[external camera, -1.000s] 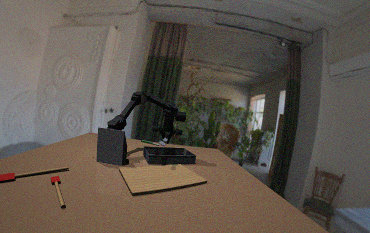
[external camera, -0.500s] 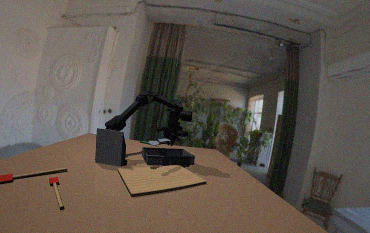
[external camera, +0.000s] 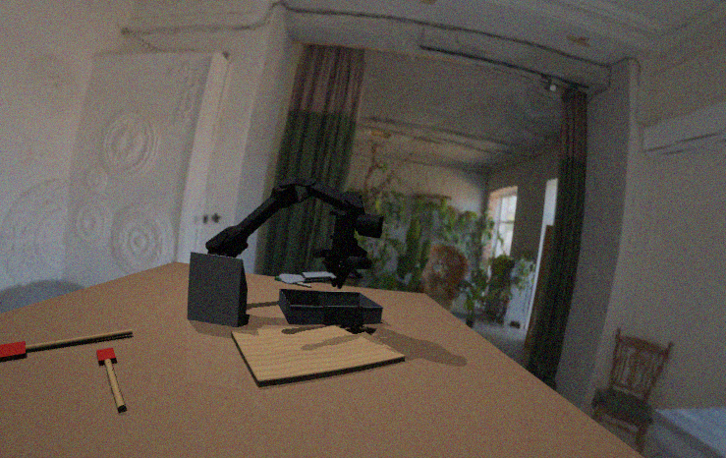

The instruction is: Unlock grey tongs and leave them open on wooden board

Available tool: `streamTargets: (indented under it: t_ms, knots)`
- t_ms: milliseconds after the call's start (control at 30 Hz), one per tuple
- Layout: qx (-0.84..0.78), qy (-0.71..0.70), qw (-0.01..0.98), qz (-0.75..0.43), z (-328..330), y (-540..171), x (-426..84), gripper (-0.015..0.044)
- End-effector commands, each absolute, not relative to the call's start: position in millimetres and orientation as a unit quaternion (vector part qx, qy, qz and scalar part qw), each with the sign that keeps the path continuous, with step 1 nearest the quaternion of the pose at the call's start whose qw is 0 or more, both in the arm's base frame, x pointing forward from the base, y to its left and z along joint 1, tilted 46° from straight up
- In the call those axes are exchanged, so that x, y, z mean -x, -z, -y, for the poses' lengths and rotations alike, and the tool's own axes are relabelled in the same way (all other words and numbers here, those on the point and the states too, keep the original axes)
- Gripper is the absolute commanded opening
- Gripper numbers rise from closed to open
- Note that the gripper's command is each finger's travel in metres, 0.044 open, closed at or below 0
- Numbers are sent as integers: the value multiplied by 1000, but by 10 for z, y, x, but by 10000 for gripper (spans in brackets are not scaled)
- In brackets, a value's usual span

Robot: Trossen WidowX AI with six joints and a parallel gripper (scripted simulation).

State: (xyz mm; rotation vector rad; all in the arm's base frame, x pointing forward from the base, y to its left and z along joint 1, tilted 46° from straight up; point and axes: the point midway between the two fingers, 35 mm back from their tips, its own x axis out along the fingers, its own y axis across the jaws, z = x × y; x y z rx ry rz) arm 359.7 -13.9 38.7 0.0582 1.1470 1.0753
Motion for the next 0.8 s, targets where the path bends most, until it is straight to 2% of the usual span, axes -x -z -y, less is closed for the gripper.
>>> streamTargets:
  t_ms: [0,533,767]
  knots:
    - [-67,-445,707,-546,374,-202,-3608,-150]
    - [-261,-276,659,-649,1161,597,-3369,-150]
    - [-279,-260,652,-656,1225,673,-3330,-150]
